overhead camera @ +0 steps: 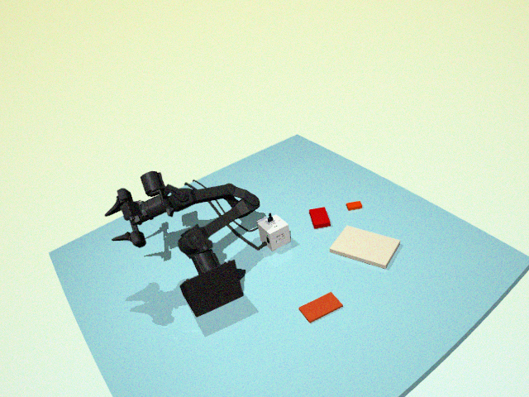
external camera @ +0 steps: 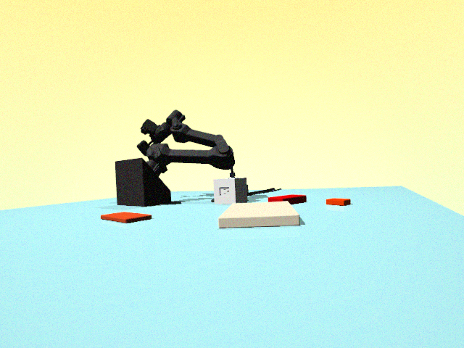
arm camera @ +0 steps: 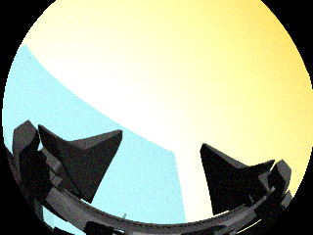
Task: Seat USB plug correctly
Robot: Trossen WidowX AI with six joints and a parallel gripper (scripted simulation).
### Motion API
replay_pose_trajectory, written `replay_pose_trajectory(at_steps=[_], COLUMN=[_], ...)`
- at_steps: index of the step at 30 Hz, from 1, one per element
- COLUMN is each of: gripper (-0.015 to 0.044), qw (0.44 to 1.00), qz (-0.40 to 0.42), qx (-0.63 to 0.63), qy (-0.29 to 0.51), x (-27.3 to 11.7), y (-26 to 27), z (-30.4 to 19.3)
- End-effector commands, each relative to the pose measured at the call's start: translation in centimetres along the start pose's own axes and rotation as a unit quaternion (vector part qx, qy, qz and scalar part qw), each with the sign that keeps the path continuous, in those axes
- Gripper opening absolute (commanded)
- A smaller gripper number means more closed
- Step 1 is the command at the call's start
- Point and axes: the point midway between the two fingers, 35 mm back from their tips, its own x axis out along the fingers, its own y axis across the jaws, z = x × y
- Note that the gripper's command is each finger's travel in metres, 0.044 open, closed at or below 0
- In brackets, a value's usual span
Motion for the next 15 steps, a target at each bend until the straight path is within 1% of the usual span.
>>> replay_pose_trajectory(at_steps=[1,2,5,8,12,15], gripper=[0.0426,0.0440,0.0440,0.0440,0.0440,0.0440], qw=[1.000,1.000,0.989,0.962,0.905,0.850], qz=[0.003,0.013,0.077,0.156,0.275,0.369], qx=[0.002,0.010,0.049,0.084,0.116,0.127], qy=[-0.006,-0.023,-0.119,-0.209,-0.304,-0.354], x=[0.0,0.0,-0.7,-2.5,-6.4,-10.3], y=[0.1,0.3,1.5,2.9,4.8,6.2], z=[0.3,1.0,5.3,9.6,14.6,17.4])
